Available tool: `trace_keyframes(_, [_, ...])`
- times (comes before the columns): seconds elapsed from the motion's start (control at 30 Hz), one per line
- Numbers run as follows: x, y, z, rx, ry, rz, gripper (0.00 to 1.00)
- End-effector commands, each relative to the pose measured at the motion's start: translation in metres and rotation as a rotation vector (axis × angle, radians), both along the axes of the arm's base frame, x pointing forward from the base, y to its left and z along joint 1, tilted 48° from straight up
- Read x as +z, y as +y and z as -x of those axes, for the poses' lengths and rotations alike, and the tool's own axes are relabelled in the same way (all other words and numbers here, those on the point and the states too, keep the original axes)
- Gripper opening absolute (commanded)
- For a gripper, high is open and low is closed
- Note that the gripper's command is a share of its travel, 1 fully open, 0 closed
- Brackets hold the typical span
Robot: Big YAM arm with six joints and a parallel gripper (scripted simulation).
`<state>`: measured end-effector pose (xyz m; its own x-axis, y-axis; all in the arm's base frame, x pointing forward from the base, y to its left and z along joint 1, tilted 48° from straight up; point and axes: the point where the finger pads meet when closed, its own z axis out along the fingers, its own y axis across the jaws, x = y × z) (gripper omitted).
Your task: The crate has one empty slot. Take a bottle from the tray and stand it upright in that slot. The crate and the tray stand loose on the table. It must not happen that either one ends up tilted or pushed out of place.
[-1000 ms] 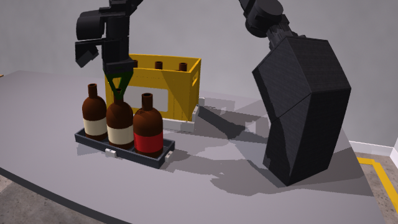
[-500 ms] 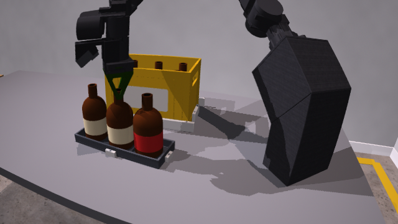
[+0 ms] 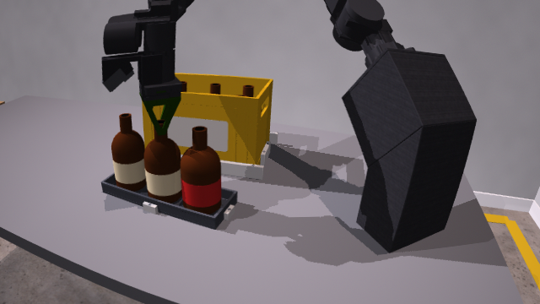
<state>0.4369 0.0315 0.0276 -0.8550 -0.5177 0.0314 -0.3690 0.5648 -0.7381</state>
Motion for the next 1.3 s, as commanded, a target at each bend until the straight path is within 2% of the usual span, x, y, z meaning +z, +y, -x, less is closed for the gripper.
trace_keyframes(0.0, [-0.0030,-0.0011,-0.0017,0.000,-0.002,-0.001,0.00])
trace_keyframes(1.0, [-0.0028,-0.0008,-0.0017,0.000,-0.002,-0.001,0.00])
trace_keyframes(1.27, [0.0050,0.0085,-0.0006,0.009,-0.009,-0.005,0.00])
